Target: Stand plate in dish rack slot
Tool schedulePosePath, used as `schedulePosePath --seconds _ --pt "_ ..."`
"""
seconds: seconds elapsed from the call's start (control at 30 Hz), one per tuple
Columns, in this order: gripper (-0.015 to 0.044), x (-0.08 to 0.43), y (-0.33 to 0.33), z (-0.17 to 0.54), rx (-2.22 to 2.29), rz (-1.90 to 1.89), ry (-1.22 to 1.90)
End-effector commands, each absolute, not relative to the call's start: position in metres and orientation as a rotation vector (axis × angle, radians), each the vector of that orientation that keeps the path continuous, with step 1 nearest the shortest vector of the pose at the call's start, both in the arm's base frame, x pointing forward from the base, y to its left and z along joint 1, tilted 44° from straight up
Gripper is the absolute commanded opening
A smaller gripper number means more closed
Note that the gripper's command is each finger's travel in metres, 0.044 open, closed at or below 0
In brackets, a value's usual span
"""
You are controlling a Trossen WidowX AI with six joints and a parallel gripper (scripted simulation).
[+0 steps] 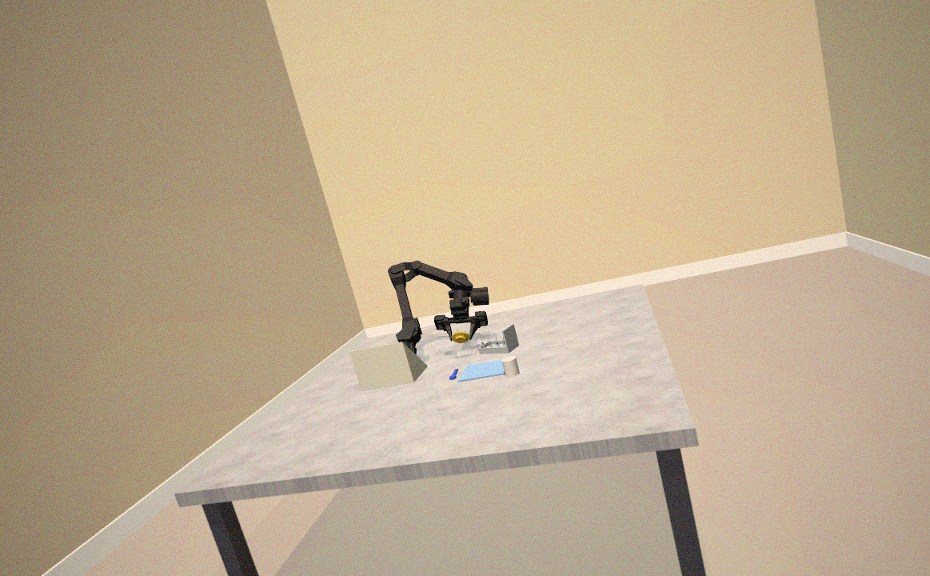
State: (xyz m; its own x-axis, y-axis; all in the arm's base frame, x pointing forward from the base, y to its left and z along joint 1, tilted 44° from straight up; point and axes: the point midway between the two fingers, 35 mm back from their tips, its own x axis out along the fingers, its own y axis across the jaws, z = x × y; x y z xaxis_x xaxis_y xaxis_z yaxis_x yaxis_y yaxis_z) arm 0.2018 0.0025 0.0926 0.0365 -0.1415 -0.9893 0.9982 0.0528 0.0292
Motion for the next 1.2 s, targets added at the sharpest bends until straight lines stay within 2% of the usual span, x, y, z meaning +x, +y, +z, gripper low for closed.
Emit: schedulePosePath --seconds 0.0,1.17 --pt "0.0 0.203 0.003 0.09 1.031 -1.19 1.036" --pt "0.0 0.216 0.032 0.091 0.748 -0.822 0.471"
